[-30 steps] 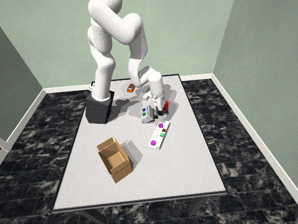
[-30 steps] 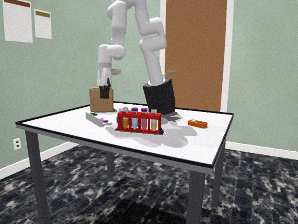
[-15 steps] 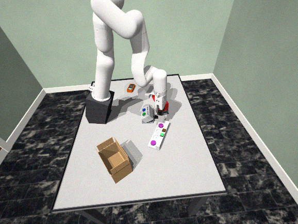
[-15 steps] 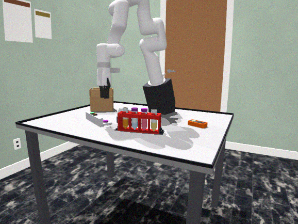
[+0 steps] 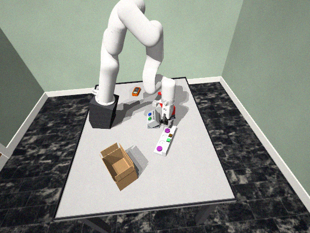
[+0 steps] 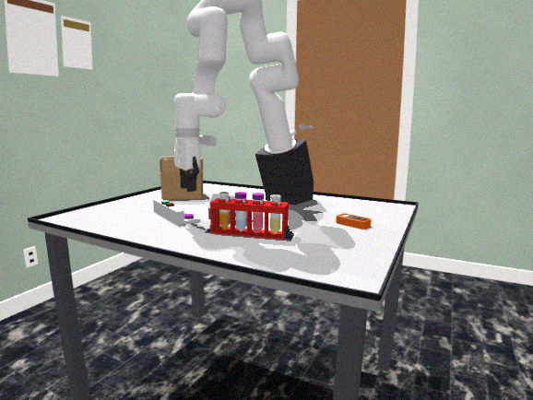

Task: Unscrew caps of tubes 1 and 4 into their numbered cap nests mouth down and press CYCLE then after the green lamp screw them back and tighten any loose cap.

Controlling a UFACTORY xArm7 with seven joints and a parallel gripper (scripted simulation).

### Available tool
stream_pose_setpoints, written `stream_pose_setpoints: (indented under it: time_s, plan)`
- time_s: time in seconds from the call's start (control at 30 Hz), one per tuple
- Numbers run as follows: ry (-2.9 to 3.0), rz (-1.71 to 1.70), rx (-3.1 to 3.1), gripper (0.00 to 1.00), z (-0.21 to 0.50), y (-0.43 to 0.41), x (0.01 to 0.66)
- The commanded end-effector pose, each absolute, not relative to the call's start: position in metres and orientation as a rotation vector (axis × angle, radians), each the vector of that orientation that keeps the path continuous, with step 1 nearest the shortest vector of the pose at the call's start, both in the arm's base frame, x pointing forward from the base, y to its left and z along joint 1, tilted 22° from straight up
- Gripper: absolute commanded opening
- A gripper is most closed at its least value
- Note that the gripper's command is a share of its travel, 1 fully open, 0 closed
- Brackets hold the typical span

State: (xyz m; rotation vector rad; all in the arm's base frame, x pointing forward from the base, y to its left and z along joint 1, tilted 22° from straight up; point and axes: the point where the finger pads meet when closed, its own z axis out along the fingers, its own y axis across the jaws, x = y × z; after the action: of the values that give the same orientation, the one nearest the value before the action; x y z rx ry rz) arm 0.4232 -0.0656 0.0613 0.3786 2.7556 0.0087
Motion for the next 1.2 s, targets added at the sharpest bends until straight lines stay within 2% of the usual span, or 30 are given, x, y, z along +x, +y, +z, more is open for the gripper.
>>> stream_pose_setpoints:
  time_s: [0.0, 0.4, 1.17]
  plan:
    - [2.735, 0.076, 0.365, 0.46, 0.045, -0.066, 0.435]
    - [2.735, 0.075, 0.364, 0.46, -0.01, -0.066, 0.458]
    - [2.735, 0.075, 0.364, 0.46, -0.011, -0.066, 0.458]
